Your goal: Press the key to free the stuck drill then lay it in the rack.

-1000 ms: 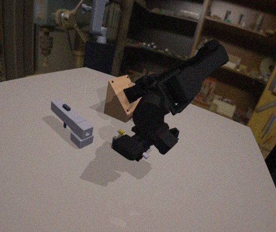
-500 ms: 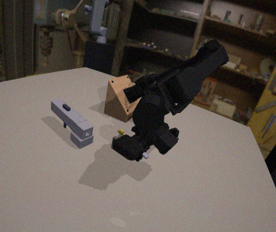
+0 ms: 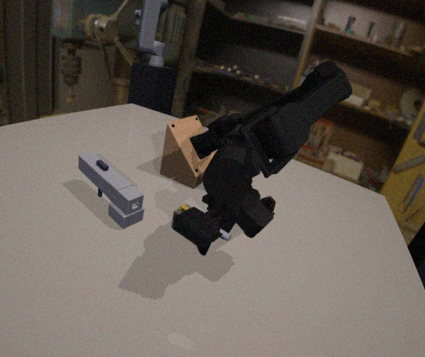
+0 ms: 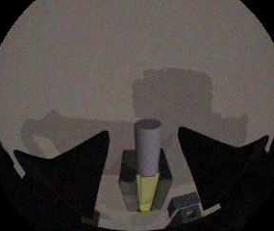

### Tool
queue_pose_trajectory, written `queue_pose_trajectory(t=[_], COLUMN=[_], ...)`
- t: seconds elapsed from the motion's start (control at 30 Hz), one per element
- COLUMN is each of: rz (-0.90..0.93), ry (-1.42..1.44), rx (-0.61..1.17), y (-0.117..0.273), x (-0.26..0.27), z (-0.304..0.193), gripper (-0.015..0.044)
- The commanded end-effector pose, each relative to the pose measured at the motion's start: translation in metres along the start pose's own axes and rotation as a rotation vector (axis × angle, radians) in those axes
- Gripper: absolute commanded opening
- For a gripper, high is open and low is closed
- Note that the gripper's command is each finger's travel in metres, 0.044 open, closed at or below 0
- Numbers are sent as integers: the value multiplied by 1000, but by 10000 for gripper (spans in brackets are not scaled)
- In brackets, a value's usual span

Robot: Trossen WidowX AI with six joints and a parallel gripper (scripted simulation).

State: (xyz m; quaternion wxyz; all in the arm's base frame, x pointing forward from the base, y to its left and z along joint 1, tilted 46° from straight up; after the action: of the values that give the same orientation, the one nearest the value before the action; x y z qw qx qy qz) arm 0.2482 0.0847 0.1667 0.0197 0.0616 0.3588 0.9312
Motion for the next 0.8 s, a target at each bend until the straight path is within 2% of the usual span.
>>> queue_pose_trajectory(t=[0.0,0.07,0.57,0.67,0.77], rz=[-1,-1,0,-5,-59], ry=[-1,-2,-14,-7,212], rx=[6,8,35,25,-28], y=[0,1,75,72,78], x=[0,0,0,2,18], z=[0,0,5,6,29], gripper=[394,440,440,440,440])
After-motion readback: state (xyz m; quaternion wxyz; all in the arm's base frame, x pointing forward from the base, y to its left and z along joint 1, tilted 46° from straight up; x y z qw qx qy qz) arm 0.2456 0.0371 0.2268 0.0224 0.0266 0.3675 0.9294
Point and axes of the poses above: the point midway between the two fingers, 35 mm back from their tips, its own y axis back along the fingers, its own x axis across the jaws, z = x × y, the point moved 10 cm from there along y, back along the fingers, and after that the axes turned 1 degree about y, right-handed, at the moved point
